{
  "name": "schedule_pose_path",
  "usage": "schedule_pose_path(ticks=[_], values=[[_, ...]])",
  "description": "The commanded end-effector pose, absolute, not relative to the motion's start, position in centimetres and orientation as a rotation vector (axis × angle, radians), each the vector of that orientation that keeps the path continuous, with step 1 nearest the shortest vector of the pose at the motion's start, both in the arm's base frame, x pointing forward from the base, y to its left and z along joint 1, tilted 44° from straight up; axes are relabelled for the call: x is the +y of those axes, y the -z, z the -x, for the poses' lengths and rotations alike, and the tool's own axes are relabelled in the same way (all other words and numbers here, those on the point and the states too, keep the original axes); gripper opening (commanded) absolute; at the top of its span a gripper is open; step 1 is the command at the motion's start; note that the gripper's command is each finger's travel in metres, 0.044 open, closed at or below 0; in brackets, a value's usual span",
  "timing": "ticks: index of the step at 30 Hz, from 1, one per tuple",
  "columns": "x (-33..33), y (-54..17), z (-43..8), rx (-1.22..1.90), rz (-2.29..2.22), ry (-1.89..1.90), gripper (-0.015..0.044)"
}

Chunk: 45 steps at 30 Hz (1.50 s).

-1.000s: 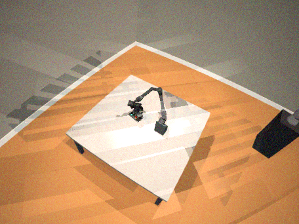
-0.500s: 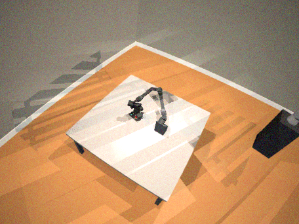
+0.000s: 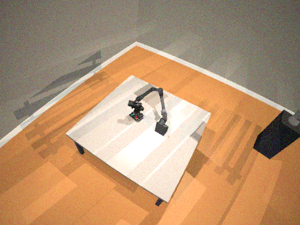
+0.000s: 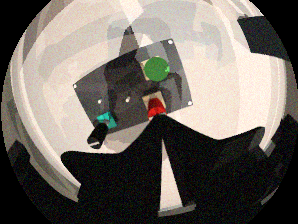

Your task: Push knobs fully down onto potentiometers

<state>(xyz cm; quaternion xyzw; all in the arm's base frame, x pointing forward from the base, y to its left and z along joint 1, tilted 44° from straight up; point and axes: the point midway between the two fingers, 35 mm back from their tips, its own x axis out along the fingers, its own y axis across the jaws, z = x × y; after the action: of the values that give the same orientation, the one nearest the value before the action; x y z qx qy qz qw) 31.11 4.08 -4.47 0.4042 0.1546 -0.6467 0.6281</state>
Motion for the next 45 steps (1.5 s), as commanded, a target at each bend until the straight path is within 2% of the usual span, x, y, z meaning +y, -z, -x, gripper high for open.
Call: schedule_pose_path(ticks=[1, 8, 16, 45], values=[[4.1, 4.5, -31.1, 0.354, -0.926, 1.482, 0.0026], [4.1, 4.5, -31.1, 0.354, -0.926, 1.482, 0.0210], [5.5, 4.0, -31.2, 0.501, -0.805, 1.387, 0.0000], [6.1, 3.3, -32.8, 1.073, 0.026, 0.945, 0.0000]])
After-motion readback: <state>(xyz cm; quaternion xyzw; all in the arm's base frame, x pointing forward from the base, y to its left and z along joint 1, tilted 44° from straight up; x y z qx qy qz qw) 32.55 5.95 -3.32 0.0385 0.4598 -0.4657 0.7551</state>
